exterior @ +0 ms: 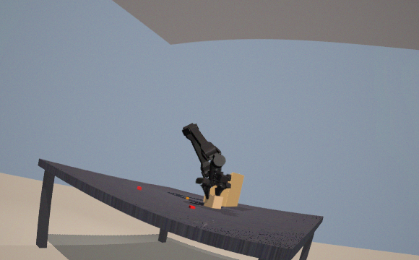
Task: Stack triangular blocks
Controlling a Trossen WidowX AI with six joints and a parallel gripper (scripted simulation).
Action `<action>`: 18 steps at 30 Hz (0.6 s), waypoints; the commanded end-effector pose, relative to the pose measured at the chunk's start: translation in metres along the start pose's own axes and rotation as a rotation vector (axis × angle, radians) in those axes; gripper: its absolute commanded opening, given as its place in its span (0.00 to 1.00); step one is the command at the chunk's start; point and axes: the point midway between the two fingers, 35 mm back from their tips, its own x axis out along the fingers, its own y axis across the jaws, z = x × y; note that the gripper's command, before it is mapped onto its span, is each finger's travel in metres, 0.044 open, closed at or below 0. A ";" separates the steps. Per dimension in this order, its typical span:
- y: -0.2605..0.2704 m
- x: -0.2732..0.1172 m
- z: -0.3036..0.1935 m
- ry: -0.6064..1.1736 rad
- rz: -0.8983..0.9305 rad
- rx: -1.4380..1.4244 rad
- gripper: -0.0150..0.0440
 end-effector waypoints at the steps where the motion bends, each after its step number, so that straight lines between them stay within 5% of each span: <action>1: -0.001 0.000 0.000 0.001 -0.004 -0.002 0.25; 18: 0.000 0.000 0.000 0.000 0.000 0.000 0.97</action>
